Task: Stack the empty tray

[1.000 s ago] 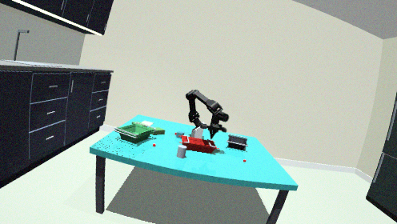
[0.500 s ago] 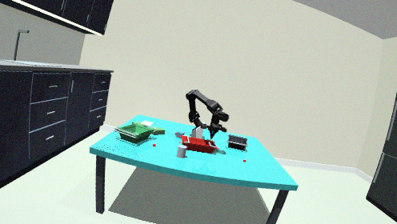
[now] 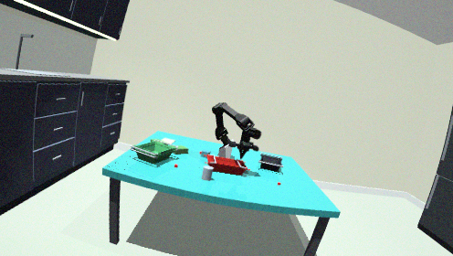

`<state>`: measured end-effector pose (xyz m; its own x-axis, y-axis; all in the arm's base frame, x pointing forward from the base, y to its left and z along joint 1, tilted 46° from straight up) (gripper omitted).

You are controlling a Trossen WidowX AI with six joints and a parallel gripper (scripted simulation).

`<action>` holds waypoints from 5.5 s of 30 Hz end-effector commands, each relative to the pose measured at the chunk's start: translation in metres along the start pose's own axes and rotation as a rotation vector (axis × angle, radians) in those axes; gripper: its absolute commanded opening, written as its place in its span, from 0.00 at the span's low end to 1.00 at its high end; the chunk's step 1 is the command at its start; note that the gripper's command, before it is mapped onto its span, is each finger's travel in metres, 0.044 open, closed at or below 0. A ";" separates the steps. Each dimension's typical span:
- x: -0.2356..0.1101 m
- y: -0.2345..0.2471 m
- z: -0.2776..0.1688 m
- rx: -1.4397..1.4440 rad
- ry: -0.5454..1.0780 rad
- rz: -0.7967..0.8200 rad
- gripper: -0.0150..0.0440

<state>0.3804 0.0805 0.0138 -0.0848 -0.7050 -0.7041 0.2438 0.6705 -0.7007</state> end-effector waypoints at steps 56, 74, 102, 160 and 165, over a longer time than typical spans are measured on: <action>-0.001 0.136 -0.324 0.271 0.022 0.012 1.00; 0.071 0.138 -0.324 0.273 0.020 0.015 1.00; 0.071 0.138 -0.324 0.273 0.020 0.015 0.56; -0.016 0.143 -0.322 0.272 0.021 0.016 0.25; -0.031 0.154 -0.320 0.272 0.021 0.017 0.25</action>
<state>0.1048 0.2582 -0.1136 -0.1022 -0.7101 -0.6966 0.4834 0.5766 -0.6587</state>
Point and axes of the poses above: the point midway between the two fingers, 35 mm back from their tips, its own x axis out along the fingers, its own y axis across the jaws, z = x × y, the point moved 8 cm from there along -x, back along the fingers, and after that the axes turned 14 degrees about x, right-handed, at the moved point
